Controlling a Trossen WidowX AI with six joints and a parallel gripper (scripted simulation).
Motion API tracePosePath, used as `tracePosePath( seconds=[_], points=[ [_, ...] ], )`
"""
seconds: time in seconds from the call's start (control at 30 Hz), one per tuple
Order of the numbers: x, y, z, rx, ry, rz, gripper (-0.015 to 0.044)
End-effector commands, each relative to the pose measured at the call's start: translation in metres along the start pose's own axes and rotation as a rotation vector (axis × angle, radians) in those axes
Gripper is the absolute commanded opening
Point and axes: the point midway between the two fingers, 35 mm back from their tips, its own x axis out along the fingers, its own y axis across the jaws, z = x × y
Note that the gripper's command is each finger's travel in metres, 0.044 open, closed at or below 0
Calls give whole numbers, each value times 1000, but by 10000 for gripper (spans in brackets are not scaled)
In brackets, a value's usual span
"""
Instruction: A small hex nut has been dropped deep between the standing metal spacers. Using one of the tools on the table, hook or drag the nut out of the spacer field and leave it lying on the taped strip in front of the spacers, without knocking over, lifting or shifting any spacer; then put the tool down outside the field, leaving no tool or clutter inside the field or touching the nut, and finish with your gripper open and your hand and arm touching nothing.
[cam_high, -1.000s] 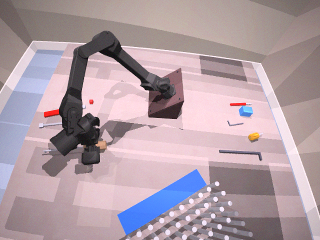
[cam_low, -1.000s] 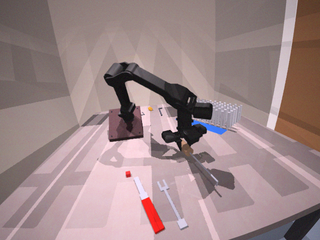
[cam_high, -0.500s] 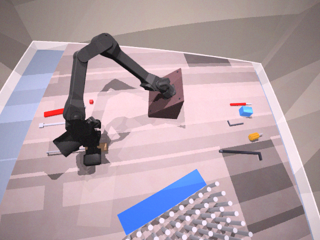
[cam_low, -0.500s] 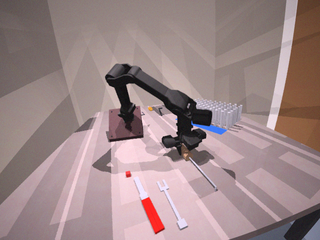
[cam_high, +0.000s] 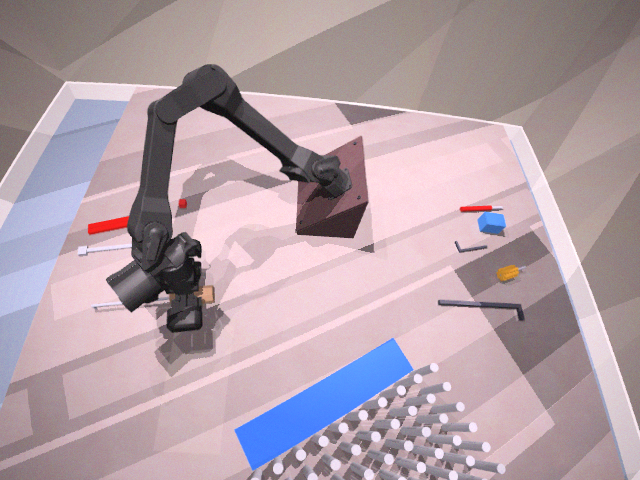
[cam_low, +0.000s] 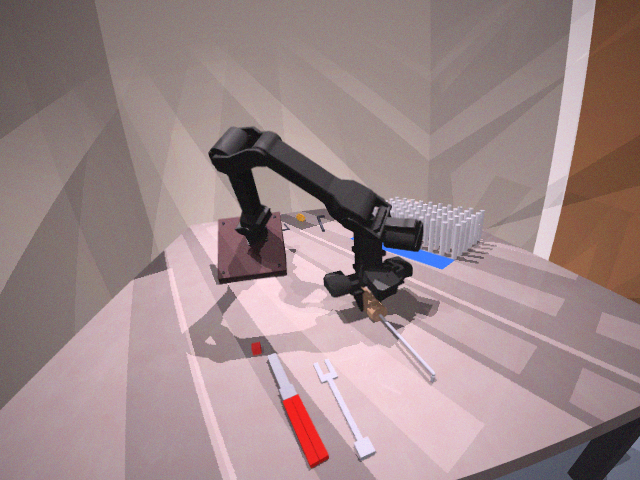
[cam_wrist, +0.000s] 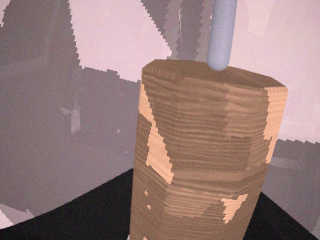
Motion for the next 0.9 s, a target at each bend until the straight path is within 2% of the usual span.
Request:
tracePosePath(
  seconds=[0.0,0.87],
  points=[
    [4,-1,-1,1,1,-1,0],
    [4,-1,-1,-3,-25,28,0]
  ],
)
